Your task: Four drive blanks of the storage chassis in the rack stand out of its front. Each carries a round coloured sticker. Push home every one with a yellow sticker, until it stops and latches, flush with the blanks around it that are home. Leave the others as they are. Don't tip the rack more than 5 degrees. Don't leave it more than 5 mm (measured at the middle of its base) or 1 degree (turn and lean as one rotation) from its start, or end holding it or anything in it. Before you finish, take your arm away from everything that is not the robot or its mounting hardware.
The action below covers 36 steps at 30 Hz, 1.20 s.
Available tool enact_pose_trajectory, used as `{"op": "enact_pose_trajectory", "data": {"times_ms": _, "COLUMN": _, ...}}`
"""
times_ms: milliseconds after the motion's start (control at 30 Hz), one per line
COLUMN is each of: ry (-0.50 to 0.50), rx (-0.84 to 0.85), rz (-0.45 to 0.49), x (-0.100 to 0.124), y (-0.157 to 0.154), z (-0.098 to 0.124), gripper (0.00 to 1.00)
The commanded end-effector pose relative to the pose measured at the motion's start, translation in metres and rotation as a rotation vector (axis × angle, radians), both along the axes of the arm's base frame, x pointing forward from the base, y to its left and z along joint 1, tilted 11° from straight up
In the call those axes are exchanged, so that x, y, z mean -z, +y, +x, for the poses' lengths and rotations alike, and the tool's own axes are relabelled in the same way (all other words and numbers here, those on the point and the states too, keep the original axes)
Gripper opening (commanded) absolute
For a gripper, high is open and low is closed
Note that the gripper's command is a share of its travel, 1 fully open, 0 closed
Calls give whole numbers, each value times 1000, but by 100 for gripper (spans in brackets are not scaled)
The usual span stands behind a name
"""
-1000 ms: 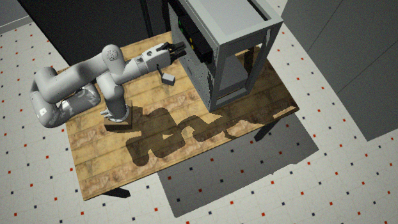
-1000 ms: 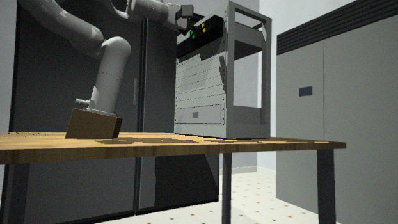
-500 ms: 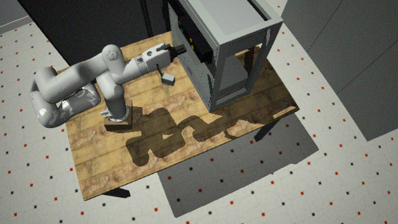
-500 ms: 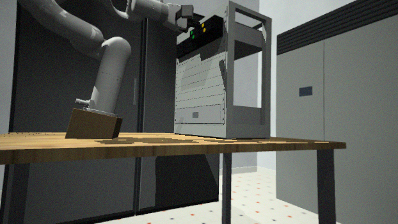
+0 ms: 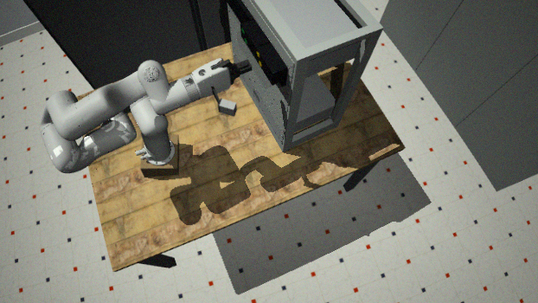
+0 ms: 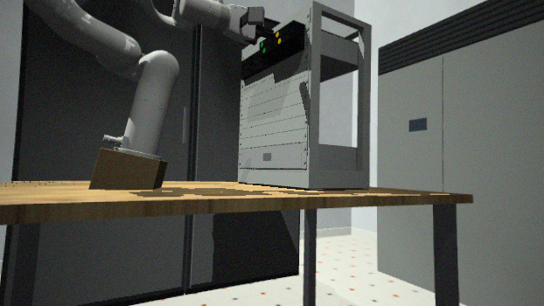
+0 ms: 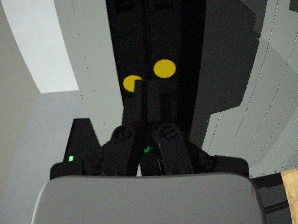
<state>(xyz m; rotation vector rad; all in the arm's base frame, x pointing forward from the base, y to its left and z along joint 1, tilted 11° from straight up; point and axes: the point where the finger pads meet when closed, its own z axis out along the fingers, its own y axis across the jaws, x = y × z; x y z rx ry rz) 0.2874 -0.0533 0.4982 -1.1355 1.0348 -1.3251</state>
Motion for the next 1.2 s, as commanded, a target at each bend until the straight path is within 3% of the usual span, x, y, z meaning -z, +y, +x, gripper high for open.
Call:
{"op": "enact_pose_trajectory", "data": {"times_ms": 0, "ry": -2, "rx": 0, "rz": 0, "x": -1, "y": 0, "z": 0, "gripper": 0}}
{"op": "enact_pose_trajectory", "data": {"times_ms": 567, "ry": 36, "rx": 50, "rz": -5, "x": 13, "y": -11, "z": 0, "gripper": 0}}
{"op": "enact_pose_trajectory", "data": {"times_ms": 1167, "ry": 234, "rx": 242, "rz": -20, "x": 81, "y": -49, "z": -7, "gripper": 0}}
